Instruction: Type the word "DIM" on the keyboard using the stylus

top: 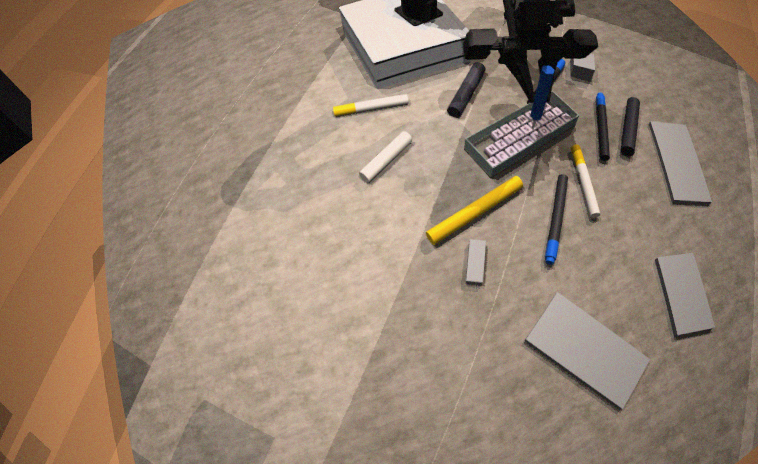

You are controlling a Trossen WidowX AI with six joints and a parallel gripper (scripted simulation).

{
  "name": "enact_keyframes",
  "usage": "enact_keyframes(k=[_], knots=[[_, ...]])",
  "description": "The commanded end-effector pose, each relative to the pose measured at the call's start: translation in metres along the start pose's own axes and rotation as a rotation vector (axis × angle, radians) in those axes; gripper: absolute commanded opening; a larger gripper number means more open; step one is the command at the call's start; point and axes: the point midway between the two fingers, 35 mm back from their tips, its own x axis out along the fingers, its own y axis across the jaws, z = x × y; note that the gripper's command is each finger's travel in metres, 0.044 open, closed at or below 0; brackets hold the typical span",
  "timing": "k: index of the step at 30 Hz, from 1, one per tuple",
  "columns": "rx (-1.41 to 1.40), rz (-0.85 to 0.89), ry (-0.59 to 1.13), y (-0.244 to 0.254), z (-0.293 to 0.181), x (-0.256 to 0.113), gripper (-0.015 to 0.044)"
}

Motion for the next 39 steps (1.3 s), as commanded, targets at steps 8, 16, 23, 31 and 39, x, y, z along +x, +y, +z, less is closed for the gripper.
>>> enact_keyframes(k=[8, 16, 23, 31, 39], knots=[[-0.002, -0.009, 0.004, -0.004, -0.012, 0.004, 0.0], [-0.002, -0.009, 0.004, -0.002, -0.015, 0.008, 0.0081], [-0.002, -0.009, 0.004, -0.002, -0.018, 0.01, 0.0081], [-0.002, -0.009, 0.004, -0.002, -0.022, 0.012, 0.0081], [-0.003, -0.009, 0.004, -0.002, -0.024, 0.013, 0.0081]])
